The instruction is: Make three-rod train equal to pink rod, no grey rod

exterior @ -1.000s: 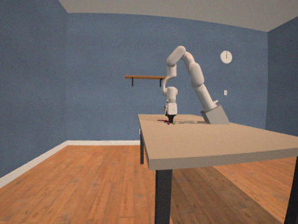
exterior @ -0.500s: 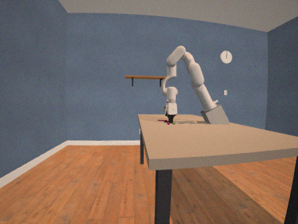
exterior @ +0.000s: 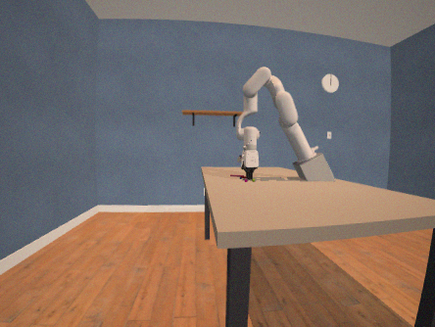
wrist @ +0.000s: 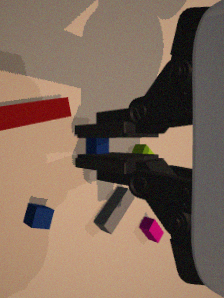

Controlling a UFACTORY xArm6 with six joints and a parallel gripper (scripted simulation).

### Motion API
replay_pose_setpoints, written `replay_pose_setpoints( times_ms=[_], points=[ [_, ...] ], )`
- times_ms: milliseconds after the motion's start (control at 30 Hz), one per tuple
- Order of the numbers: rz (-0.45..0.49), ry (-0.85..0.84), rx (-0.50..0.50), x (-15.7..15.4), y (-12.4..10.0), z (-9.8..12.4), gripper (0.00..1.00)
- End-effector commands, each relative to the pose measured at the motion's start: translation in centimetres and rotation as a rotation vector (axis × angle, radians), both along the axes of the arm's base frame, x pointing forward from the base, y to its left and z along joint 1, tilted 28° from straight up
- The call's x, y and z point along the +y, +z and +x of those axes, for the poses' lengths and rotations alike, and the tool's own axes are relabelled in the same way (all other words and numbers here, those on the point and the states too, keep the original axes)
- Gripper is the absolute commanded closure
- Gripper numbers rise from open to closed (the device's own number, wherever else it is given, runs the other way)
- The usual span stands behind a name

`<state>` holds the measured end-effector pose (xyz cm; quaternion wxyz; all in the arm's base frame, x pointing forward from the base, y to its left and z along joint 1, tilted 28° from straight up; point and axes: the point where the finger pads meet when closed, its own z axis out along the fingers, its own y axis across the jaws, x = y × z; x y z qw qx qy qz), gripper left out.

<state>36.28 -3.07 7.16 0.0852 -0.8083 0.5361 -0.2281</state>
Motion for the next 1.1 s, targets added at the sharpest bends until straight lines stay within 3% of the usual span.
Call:
replay_pose_setpoints(
  times_ms=[0,1067],
  points=[
    [0.000,0.000,-0.002,0.0,0.1,0.1,0.96],
    [0.000,0.000,-0.002,0.2,1.5,-0.7,0.96]
  ],
)
